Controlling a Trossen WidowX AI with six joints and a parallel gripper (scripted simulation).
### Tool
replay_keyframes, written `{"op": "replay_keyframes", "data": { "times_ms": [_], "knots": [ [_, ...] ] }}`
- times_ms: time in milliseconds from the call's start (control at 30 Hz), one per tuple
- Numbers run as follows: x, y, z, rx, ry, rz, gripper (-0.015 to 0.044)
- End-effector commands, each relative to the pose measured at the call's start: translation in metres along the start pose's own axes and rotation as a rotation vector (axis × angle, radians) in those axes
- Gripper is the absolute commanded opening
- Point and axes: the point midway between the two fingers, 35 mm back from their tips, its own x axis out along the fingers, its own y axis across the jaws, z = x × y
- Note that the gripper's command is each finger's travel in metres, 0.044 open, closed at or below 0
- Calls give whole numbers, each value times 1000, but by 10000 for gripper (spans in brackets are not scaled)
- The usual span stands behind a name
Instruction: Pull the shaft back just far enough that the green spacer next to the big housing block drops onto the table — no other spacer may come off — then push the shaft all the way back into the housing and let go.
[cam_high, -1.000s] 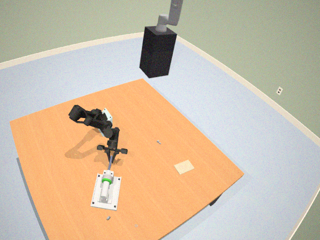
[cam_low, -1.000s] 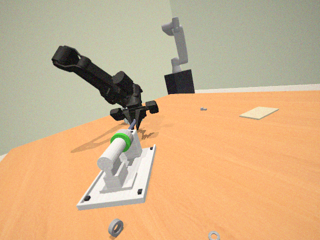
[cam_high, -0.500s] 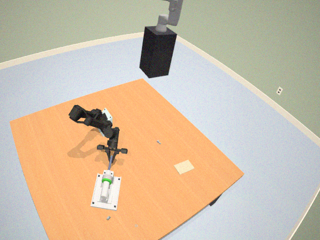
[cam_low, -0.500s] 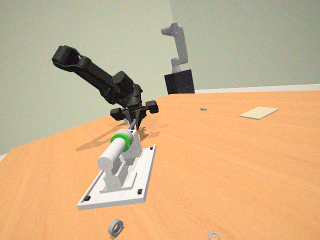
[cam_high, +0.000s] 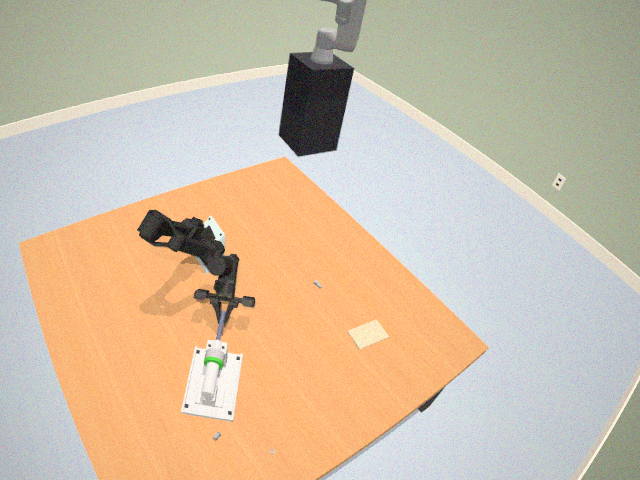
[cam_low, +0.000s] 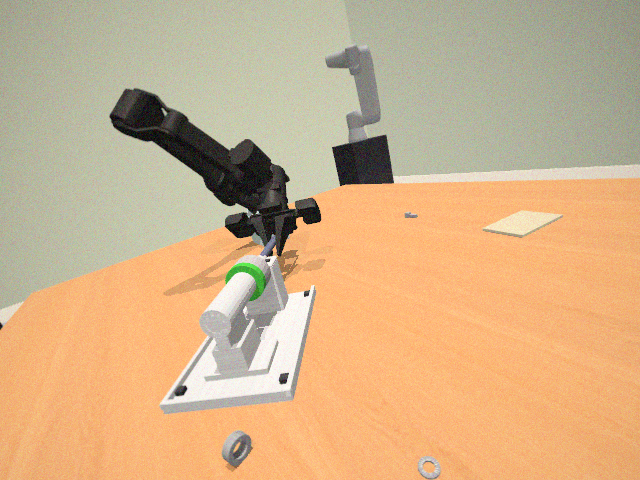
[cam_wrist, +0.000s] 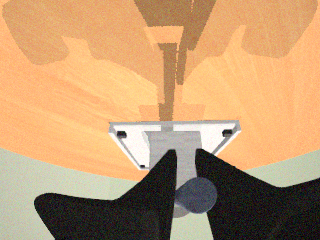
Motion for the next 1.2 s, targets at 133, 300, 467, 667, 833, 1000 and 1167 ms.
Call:
{"op": "replay_keyframes", "data": {
  "times_ms": [133, 300, 467, 667, 833, 1000, 1167],
  "knots": [
    [-2, 0, 2, 0, -2, 0, 0],
    [-2, 0, 2, 0, -2, 0, 0],
    [-2, 0, 3, 0, -2, 0, 0],
    [-3, 0, 3, 0, -2, 0, 0],
    [-3, 0, 3, 0, -2, 0, 0],
    [-3, 0, 4, 0, -2, 0, 0],
    [-4, 0, 4, 0, -2, 0, 0]
  ]
}}
